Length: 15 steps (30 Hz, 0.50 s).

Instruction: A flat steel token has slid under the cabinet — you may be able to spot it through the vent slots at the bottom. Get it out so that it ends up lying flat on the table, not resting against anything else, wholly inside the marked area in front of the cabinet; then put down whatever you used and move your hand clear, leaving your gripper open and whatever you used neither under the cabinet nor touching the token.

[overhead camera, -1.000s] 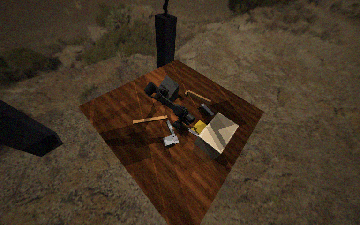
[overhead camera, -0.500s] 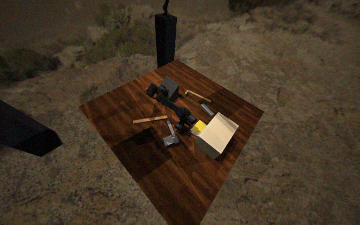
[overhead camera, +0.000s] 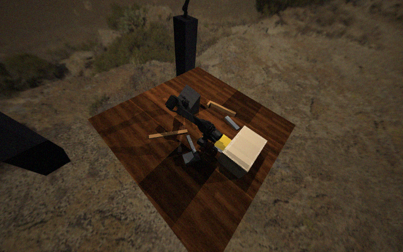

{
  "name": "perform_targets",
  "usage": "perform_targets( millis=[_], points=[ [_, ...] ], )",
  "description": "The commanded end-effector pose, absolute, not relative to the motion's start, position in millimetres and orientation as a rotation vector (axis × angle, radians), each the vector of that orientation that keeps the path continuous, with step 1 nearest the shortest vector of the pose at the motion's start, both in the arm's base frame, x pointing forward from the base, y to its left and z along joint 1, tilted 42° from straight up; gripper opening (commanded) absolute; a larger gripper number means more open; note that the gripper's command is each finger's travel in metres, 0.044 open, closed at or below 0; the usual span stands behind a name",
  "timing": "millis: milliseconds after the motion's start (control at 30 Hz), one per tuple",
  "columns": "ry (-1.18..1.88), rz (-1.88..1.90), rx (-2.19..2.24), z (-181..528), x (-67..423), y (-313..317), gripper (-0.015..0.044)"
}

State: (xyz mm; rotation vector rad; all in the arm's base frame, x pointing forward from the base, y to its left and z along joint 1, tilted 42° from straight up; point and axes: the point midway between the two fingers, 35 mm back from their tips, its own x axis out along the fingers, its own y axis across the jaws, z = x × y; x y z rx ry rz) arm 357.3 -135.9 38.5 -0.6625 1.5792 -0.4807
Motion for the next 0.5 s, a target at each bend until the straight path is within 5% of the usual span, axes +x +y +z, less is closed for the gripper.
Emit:
perform_targets(
  millis=[0,467],
  points=[
    [1.575,-0.485,-0.661,38,364,-136,0.0000],
    [1.574,-0.485,-0.660,37,377,-135,0.0000]
  ],
)
